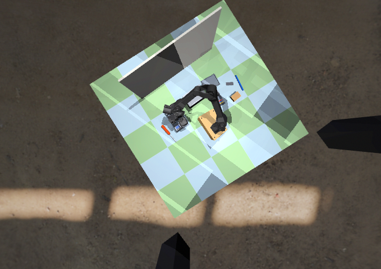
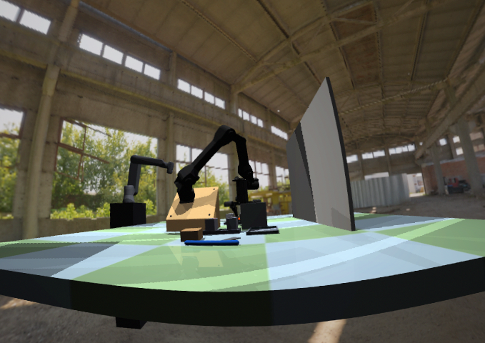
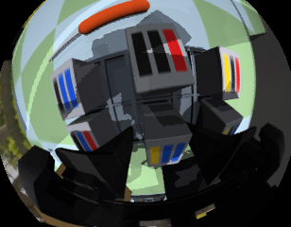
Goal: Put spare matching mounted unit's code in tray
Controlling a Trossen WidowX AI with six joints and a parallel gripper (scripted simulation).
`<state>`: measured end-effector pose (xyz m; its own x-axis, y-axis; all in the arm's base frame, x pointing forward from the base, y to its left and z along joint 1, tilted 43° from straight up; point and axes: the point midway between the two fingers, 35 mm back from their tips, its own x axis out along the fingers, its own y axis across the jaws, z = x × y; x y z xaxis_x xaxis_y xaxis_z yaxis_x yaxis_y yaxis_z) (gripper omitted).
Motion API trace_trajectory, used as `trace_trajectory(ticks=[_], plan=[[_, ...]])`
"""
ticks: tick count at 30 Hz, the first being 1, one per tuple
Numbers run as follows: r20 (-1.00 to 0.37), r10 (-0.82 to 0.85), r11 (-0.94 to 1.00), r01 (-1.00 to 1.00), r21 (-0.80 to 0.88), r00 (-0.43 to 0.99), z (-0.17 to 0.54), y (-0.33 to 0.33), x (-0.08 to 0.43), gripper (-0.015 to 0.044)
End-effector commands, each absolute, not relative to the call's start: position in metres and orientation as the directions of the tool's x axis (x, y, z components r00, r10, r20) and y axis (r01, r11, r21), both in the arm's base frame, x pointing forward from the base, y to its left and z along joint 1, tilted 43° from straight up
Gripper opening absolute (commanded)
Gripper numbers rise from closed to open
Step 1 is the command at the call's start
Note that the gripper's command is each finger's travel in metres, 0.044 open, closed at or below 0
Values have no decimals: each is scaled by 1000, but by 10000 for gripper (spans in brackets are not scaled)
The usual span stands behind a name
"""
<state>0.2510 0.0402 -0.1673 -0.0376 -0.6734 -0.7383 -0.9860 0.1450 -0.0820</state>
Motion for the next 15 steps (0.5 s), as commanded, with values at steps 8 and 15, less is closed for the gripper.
trace_trajectory(ticks=[8,15], plan=[[-735,-677,140,-987,-79,-37,-168,39,251,300],[-738,-674,145,-986,-82,-38,-167,40,251,221]])
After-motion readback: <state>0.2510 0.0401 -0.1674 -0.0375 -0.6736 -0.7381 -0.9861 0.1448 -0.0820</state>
